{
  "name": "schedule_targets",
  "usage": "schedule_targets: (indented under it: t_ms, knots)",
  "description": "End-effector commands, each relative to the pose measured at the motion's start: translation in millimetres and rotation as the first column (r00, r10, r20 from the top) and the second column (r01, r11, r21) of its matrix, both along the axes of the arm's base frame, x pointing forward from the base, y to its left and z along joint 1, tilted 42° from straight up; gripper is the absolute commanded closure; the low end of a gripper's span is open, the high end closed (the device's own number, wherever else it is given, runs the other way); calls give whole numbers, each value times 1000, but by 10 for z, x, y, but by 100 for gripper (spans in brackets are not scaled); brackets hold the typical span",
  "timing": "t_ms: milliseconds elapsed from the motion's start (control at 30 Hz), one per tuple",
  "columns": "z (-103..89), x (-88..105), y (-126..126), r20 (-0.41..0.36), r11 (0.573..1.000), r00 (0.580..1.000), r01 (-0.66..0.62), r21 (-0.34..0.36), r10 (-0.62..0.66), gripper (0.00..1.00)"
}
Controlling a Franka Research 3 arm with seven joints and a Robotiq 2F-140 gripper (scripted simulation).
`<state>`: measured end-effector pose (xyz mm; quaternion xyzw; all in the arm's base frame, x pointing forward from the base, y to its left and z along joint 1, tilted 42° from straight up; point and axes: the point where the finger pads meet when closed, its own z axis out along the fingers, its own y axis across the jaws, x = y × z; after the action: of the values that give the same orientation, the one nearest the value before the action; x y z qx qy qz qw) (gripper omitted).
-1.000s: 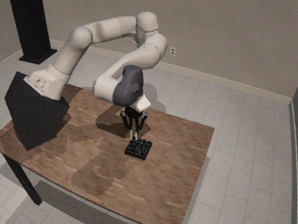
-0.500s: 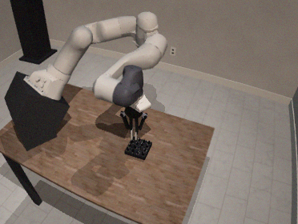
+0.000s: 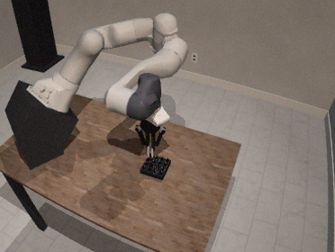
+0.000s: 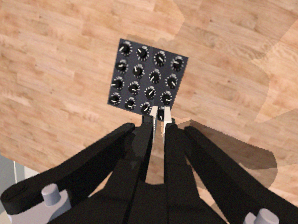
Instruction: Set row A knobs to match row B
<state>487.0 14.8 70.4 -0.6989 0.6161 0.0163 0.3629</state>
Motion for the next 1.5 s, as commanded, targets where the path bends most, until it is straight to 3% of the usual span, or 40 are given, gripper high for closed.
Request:
schedule_targets:
  t_ms: [0, 1033, 1467]
  knots:
    - [-13, 7, -1, 2, 1000, 1000, -3, -4, 3, 95]
    - [-13, 7, -1, 36, 998, 998, -51, -33, 52, 95]
    - [-13, 7, -1, 142, 967, 963, -208, -146, 229, 95]
